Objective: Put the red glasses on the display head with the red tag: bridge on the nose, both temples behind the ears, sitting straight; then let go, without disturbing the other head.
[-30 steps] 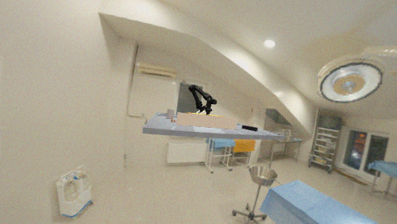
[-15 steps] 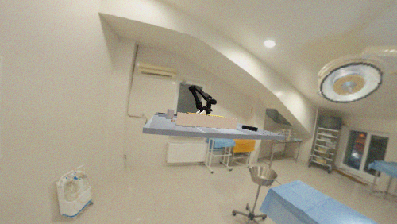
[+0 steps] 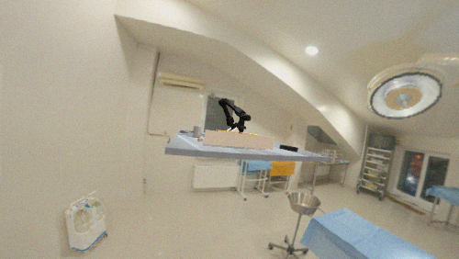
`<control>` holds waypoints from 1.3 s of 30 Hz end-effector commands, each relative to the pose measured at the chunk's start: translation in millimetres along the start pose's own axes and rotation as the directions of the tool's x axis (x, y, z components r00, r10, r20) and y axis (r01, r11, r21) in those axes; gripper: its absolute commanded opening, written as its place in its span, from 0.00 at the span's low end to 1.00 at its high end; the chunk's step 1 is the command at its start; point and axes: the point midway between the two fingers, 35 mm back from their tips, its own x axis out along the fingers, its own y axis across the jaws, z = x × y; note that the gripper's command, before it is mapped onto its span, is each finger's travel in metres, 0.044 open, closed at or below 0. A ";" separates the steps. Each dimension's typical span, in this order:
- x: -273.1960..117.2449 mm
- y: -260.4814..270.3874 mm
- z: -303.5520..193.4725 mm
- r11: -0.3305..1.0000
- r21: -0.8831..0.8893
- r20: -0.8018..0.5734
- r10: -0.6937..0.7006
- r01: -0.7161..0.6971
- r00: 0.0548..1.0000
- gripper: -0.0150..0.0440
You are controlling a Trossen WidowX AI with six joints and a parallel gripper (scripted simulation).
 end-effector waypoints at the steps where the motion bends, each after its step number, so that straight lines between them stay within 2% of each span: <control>1: -1.2 8.0 0.5 1.000 0.000 0.003 0.003 -0.003 1.000 0.25; 39: -1.4 60.0 1.1 1.000 0.002 0.003 0.005 -0.005 1.000 0.25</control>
